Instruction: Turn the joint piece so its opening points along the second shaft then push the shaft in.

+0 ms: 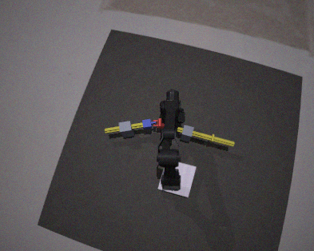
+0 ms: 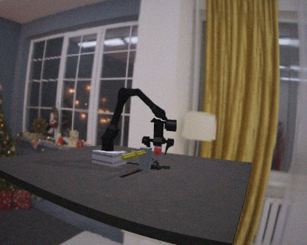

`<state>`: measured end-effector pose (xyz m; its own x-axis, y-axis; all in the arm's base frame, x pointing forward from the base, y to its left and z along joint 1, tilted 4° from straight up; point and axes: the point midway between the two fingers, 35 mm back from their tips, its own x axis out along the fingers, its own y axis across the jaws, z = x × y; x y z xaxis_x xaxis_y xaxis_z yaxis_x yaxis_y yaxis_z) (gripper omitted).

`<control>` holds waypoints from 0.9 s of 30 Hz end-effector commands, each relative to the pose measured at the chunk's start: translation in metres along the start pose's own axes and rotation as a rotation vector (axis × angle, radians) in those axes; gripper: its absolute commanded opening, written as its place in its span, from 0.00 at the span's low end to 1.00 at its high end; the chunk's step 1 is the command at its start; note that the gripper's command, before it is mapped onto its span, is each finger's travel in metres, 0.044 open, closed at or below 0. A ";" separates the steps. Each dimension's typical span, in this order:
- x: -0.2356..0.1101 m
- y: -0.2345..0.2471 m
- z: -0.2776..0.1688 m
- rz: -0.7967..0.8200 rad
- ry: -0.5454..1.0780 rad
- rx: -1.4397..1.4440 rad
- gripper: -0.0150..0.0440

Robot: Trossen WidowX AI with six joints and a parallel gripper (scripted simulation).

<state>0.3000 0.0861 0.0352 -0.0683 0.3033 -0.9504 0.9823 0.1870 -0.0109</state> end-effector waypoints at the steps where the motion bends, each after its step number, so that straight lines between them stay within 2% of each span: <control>1: -0.003 0.000 -0.001 0.009 0.015 -0.005 1.00; 7: -0.006 0.002 -0.002 0.002 -0.002 -0.050 1.00; 27: -0.081 0.010 -0.026 -0.051 -0.129 -0.717 1.00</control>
<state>0.3101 0.0869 0.1009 -0.0673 0.1958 -0.9783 0.7110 0.6974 0.0906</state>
